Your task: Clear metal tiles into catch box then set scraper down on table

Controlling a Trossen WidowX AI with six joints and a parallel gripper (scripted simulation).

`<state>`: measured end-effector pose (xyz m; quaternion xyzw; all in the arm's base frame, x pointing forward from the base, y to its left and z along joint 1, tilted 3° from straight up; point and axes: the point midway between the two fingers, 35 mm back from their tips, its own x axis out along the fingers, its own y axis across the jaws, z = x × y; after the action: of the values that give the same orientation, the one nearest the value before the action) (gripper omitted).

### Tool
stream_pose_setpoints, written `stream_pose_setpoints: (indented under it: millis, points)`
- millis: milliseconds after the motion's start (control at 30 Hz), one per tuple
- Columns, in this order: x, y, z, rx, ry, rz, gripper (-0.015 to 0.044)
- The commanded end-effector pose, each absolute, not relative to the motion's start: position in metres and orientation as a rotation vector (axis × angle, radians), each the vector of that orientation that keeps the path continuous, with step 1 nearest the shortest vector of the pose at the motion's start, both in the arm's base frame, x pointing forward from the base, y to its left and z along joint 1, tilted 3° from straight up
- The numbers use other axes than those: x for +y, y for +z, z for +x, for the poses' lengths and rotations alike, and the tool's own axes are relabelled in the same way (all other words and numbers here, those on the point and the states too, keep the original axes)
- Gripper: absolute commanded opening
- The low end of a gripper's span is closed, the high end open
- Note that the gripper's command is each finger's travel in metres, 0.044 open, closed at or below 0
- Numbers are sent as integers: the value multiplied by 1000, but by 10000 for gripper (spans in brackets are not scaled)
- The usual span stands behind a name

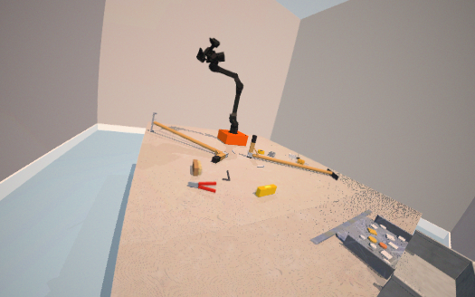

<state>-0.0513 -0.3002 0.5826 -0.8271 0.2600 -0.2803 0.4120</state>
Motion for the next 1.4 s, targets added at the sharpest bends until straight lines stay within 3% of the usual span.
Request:
stream_pose_setpoints:
  millis: [0,700,1367]
  points:
    - [-299,590,-47,598,-782,-1993,440]
    - [-300,604,-43,311,-1184,-1360,440]
    - [-296,561,-50,172,-1458,-724,440]
